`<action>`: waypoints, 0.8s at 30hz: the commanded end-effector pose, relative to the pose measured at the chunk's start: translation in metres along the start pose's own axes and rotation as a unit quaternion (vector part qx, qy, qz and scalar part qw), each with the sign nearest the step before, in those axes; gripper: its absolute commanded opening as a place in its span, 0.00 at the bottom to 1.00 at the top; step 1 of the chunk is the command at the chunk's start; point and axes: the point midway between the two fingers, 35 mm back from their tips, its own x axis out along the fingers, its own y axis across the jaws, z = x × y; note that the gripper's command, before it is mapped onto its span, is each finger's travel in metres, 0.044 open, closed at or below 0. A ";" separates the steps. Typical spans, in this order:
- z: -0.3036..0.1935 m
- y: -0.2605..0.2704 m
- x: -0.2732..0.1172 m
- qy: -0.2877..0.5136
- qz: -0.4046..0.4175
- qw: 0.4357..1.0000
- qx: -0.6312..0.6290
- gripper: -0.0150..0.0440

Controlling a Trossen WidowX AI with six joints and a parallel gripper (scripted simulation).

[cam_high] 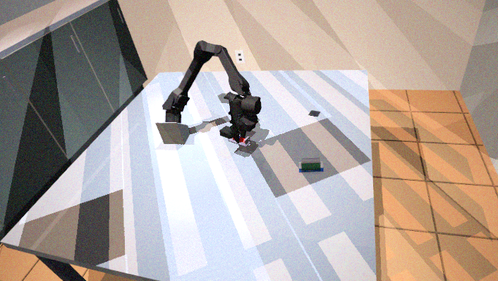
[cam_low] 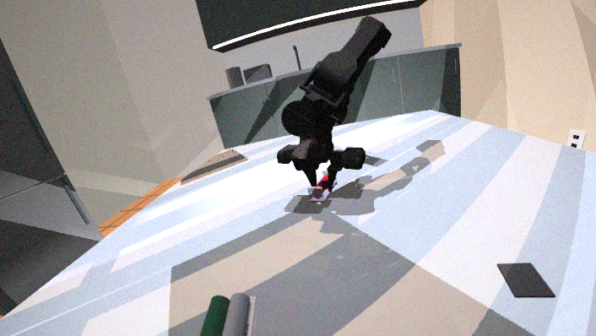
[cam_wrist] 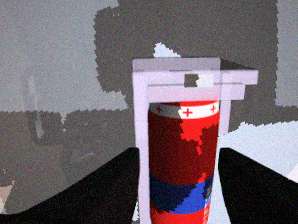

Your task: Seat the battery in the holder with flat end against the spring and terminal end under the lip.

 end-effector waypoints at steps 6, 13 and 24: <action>0.000 -0.002 -0.013 0.000 0.000 1.000 0.000 0.57; 0.000 -0.002 -0.015 0.000 0.000 1.000 0.000 0.57; 0.000 -0.011 -0.087 0.000 -0.002 1.000 0.000 1.00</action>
